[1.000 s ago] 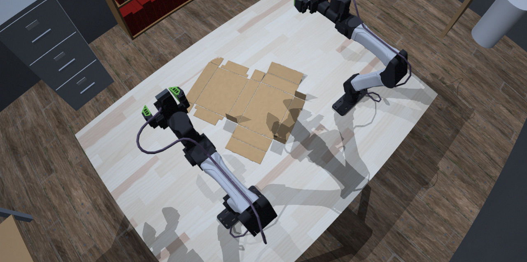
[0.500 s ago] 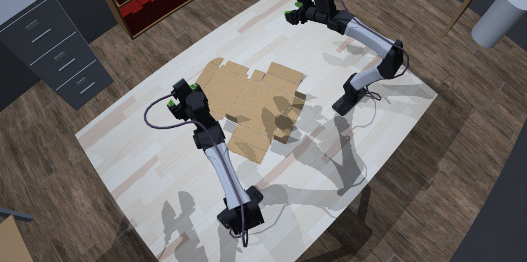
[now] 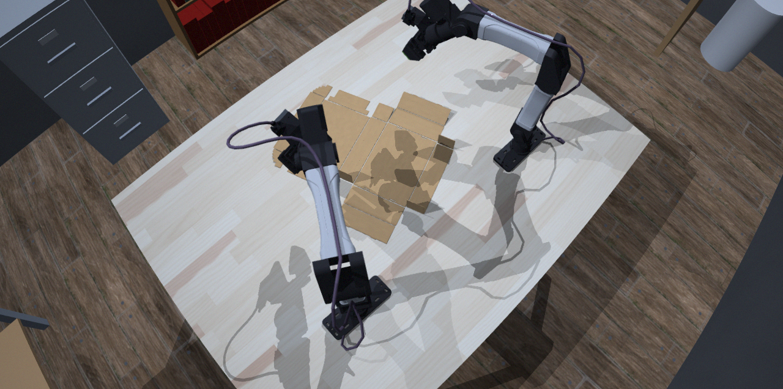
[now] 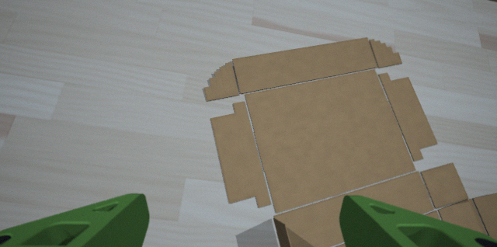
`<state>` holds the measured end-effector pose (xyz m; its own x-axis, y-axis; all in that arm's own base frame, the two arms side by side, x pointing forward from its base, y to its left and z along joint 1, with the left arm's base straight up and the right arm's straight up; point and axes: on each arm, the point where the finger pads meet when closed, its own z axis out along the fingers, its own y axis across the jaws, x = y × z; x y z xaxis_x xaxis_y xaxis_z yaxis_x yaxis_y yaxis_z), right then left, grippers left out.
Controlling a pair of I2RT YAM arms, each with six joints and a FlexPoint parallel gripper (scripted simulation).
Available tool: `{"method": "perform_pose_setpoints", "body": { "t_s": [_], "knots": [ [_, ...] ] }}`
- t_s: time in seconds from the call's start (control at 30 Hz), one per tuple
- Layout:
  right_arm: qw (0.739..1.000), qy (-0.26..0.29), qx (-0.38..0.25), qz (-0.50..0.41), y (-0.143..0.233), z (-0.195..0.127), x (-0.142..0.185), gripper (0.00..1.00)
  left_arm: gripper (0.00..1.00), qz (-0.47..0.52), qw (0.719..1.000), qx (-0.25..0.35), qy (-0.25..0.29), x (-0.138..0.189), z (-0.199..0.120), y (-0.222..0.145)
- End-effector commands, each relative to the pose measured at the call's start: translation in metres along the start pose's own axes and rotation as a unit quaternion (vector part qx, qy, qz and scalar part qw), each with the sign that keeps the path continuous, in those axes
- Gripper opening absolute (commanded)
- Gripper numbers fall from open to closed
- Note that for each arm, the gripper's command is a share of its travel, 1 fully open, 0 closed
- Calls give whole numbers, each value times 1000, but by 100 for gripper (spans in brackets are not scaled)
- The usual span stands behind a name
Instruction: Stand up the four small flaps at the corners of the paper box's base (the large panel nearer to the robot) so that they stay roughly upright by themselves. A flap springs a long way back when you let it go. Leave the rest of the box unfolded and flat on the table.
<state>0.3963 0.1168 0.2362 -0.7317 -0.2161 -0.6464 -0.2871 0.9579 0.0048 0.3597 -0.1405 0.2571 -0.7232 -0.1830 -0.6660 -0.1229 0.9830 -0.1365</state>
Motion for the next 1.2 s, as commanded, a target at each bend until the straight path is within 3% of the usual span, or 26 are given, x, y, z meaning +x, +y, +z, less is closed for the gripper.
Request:
{"method": "perform_pose_setpoints", "body": {
  "t_s": [0.0,0.1,0.17,0.3,0.5,0.67,0.73,0.77,0.8,0.9,0.97,1.0,1.17],
  "knots": [
    [995,91,-33,-3,21,15,17,77,77,-50,992,-26,111,32,11,-8],
    [988,148,-51,-16,35,35,27,77,77,-65,983,-35,169,50,23,-21],
    [988,148,-51,-16,35,35,27,77,77,-65,983,-35,169,50,23,-21],
    [971,223,-76,-30,53,60,40,77,77,-86,965,-45,244,75,39,-38],
    [970,232,-73,-23,81,104,68,77,77,-113,929,-60,347,113,64,-63],
    [970,231,-65,-25,101,136,84,77,77,-112,927,-66,351,151,89,-81],
    [970,231,-65,-25,101,136,84,77,77,-112,927,-66,351,151,89,-81],
    [975,211,-68,-24,107,135,72,77,77,-122,938,-30,323,127,72,-94],
    [970,231,-64,-25,111,148,90,77,77,-122,938,-30,323,127,71,-94],
    [970,231,-64,-25,122,164,99,77,77,-125,935,-44,330,131,82,-88],
    [974,214,-67,-24,125,162,84,77,77,-123,934,-49,333,134,81,-83],
    [980,183,-74,-23,126,142,63,77,77,-122,933,-51,335,135,77,-82],
    [979,192,-68,-17,118,148,66,77,77,-119,934,-48,333,133,71,-81]
  ]
}}
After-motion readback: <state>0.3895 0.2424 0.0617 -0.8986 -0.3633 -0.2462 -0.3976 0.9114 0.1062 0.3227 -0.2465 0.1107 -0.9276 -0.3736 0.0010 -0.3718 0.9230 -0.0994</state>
